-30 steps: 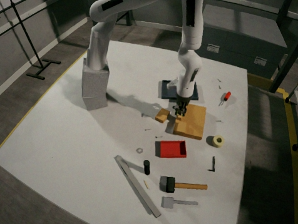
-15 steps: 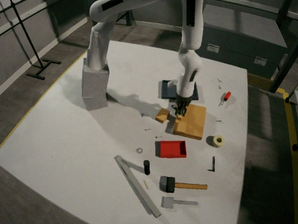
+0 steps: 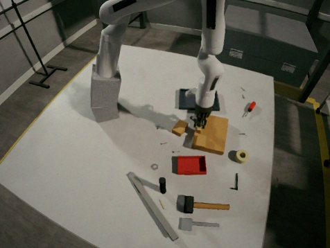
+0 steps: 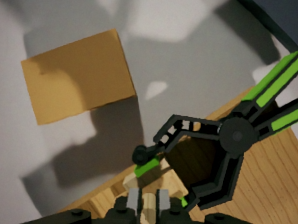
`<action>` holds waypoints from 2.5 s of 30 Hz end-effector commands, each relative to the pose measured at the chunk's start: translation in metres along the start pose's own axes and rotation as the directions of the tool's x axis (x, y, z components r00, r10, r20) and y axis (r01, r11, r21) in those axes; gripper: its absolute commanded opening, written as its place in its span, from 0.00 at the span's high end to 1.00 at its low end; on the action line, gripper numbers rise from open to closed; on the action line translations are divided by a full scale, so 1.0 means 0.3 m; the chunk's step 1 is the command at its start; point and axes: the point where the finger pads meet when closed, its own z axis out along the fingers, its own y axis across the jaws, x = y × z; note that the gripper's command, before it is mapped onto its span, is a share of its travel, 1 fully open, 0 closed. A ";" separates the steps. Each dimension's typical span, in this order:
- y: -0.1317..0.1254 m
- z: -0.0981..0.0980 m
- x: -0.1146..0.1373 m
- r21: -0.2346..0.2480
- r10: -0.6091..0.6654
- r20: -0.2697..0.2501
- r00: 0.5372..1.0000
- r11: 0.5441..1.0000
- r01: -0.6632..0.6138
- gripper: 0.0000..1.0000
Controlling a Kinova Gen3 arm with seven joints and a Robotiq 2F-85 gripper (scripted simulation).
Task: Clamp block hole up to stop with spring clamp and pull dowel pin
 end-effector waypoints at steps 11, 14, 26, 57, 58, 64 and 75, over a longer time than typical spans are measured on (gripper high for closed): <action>0.001 -0.004 -0.004 0.000 -0.127 0.002 0.992 0.992 0.127 0.90; 0.001 -0.004 -0.004 0.000 -0.158 0.002 0.987 0.987 0.158 0.90; 0.001 -0.005 -0.004 0.000 -0.277 0.002 0.961 0.961 0.277 0.90; 0.001 -0.006 -0.004 0.000 -0.505 0.002 0.863 0.863 0.505 0.90; 0.001 -0.006 -0.004 0.000 -0.512 0.002 0.859 0.859 0.512 0.90; 0.001 -0.006 -0.004 0.001 -0.542 0.002 0.841 0.841 0.542 0.90; 0.001 -0.006 -0.004 0.001 -0.617 0.002 0.787 0.787 0.617 0.90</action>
